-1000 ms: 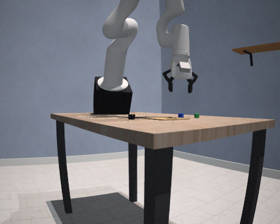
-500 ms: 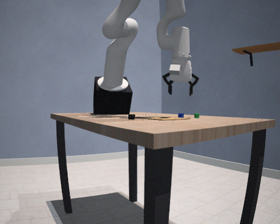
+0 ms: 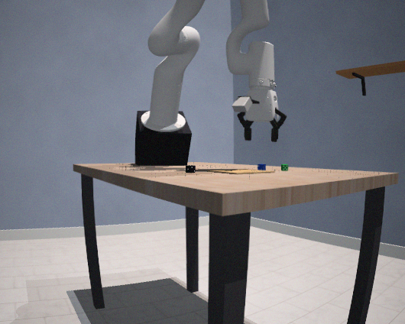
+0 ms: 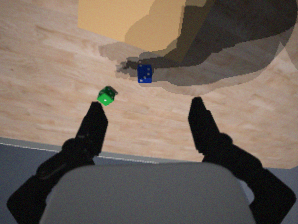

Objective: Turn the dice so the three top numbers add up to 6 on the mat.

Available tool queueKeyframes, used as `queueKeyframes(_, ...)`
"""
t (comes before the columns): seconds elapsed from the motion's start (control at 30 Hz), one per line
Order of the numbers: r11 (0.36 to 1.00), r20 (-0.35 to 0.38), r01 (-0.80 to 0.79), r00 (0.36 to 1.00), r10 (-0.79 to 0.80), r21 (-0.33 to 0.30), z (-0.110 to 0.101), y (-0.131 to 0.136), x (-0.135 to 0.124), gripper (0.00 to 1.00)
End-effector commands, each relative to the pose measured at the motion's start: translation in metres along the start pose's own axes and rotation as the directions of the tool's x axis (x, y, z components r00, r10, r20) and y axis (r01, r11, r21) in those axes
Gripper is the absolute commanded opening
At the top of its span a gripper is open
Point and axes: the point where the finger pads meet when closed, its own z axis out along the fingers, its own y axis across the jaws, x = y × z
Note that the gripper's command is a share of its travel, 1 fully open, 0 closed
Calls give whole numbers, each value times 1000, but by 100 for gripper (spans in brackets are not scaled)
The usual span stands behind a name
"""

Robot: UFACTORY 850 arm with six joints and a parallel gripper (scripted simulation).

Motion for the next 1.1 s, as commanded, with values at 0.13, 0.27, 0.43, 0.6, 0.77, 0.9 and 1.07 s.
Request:
queueKeyframes(0.13,997,0,-67,998,67,45,2,0,0,36)
queueKeyframes(0.27,997,0,-67,998,67,45,2,0,0,36)
queueKeyframes(0.43,997,0,-67,998,67,45,2,0,0,36)
queueKeyframes(0.6,997,0,-67,998,67,45,2,0,0,36)
queueKeyframes(0.77,997,0,-67,998,67,45,2,0,0,36)
queueKeyframes(0.9,997,0,-67,998,67,45,2,0,0,36)
queueKeyframes(1.07,997,0,-67,998,67,45,2,0,0,36)
